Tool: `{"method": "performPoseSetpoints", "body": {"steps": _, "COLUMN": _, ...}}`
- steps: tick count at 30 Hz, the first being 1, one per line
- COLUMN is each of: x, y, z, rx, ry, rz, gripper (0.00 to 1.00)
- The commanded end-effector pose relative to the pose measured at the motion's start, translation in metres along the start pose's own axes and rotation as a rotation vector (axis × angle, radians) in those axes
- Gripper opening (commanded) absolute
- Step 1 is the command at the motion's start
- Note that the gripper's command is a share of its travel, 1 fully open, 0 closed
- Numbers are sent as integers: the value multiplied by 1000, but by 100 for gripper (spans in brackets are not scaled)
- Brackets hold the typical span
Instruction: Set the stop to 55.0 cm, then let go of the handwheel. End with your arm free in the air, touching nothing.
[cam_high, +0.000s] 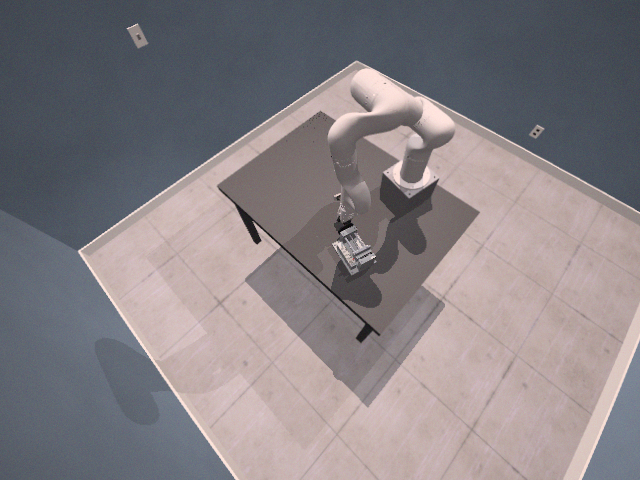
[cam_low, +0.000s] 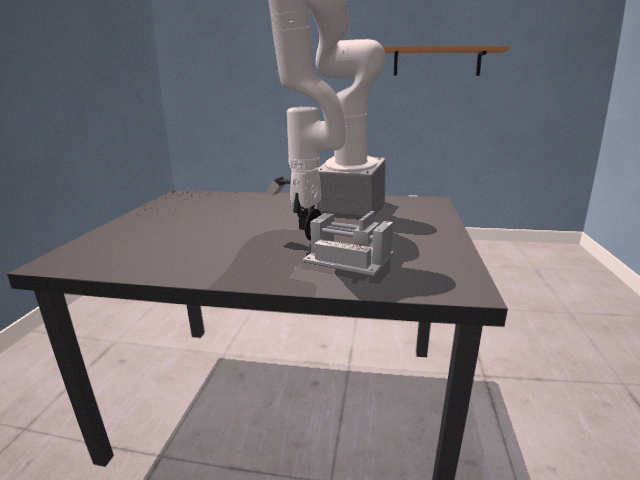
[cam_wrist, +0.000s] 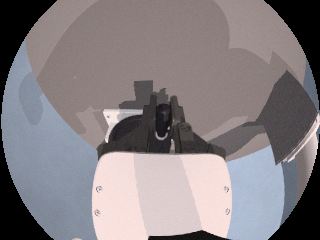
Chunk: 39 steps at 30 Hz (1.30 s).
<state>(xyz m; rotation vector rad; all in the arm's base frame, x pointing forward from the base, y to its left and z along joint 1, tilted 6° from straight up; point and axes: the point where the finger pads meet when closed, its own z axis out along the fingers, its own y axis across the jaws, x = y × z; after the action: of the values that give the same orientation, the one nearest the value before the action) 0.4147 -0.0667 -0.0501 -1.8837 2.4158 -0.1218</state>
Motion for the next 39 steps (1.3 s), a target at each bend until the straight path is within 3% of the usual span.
{"method": "performPoseSetpoints", "body": {"steps": 1, "x": 0, "y": -5, "z": 10, "rx": 1, "ry": 0, "rz": 0, "gripper": 6}}
{"method": "performPoseSetpoints", "body": {"steps": 20, "x": 0, "y": -36, "z": 23, "rx": 1, "ry": 0, "rz": 0, "gripper": 6}}
{"method": "performPoseSetpoints", "body": {"steps": 39, "x": 0, "y": -62, "z": -4, "rx": 1, "ry": 0, "rz": 0, "gripper": 6}}
